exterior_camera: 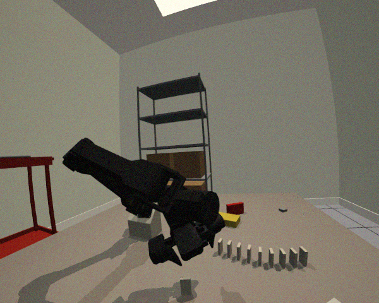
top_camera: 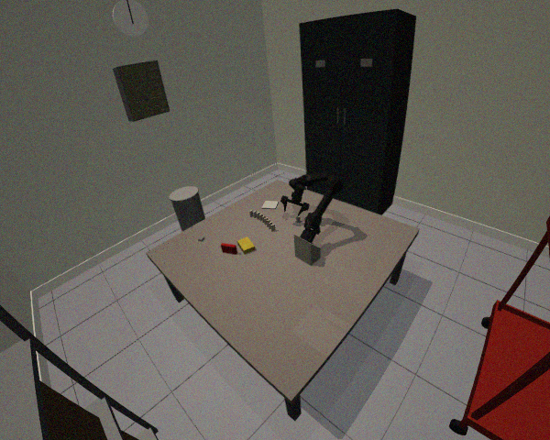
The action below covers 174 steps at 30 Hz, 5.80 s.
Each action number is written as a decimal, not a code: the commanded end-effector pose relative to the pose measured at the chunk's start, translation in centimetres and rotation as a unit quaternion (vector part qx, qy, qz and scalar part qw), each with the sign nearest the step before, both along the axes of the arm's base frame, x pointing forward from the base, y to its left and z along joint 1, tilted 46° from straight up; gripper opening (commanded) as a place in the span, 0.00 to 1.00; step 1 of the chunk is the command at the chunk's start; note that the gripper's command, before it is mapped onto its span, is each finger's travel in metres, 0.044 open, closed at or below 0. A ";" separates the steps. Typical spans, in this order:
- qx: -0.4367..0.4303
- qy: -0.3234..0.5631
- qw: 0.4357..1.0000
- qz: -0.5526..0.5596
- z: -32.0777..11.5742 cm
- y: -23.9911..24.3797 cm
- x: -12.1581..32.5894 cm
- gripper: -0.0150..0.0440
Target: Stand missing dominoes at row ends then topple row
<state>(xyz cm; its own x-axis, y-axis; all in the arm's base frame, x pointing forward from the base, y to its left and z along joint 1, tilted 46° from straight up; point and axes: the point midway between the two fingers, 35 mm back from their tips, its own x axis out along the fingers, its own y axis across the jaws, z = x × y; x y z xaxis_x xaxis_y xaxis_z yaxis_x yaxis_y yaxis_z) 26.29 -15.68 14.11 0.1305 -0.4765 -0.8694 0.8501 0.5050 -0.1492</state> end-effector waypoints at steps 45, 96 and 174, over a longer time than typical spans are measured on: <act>-0.148 -0.018 0.971 -0.185 -1.5 -6.2 -2.1 0.60; -0.146 0.288 0.919 0.226 -6.6 15.0 3.8 0.44; -0.110 0.535 0.577 0.607 -9.5 13.5 0.8 0.38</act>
